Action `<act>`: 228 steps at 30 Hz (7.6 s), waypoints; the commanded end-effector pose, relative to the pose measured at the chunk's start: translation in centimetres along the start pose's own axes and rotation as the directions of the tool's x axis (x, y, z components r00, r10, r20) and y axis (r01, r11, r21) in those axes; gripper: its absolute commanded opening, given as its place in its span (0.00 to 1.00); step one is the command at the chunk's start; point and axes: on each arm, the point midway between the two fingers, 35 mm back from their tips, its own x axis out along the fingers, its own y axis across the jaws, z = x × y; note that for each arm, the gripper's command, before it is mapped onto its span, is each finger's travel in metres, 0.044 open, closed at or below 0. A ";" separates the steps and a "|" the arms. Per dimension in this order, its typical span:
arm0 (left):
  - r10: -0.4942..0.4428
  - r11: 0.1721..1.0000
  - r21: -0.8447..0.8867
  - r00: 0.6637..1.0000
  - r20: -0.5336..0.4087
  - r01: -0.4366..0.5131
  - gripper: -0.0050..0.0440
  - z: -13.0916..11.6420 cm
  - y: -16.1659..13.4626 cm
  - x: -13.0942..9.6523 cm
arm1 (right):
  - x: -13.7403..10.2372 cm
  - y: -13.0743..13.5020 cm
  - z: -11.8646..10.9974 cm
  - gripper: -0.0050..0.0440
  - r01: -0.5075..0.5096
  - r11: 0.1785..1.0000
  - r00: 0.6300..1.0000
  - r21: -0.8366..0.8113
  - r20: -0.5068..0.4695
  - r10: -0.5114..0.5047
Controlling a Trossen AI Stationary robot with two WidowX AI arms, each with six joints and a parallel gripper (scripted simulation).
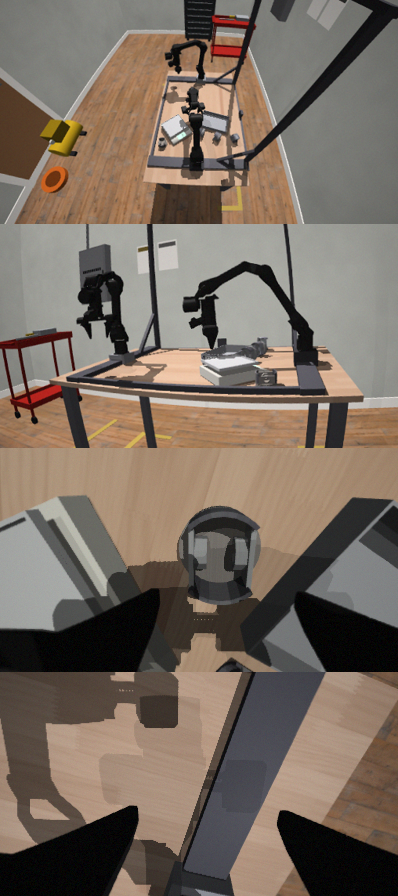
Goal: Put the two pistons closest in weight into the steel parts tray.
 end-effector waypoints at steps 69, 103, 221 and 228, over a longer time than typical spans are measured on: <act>-0.007 1.000 0.001 0.999 0.052 0.007 0.43 1.0 -0.1 5.2 | -0.8 0.0 0.5 0.92 -0.003 1.000 0.999 0.001 0.032 0.002; -0.010 1.000 0.003 0.997 0.077 0.010 0.43 1.1 -0.1 -0.4 | -0.8 0.0 0.5 0.92 -0.003 1.000 0.999 0.001 0.032 0.002; 0.004 0.959 -0.283 0.999 0.053 0.011 0.43 -5.8 17.2 -5.3 | -0.8 0.0 0.5 0.92 -0.003 1.000 0.999 0.001 0.032 0.002; 0.005 0.959 -0.283 0.998 0.057 0.011 0.43 -5.8 17.2 -4.6 | -0.8 0.0 0.5 0.92 -0.003 1.000 0.999 0.001 0.032 0.002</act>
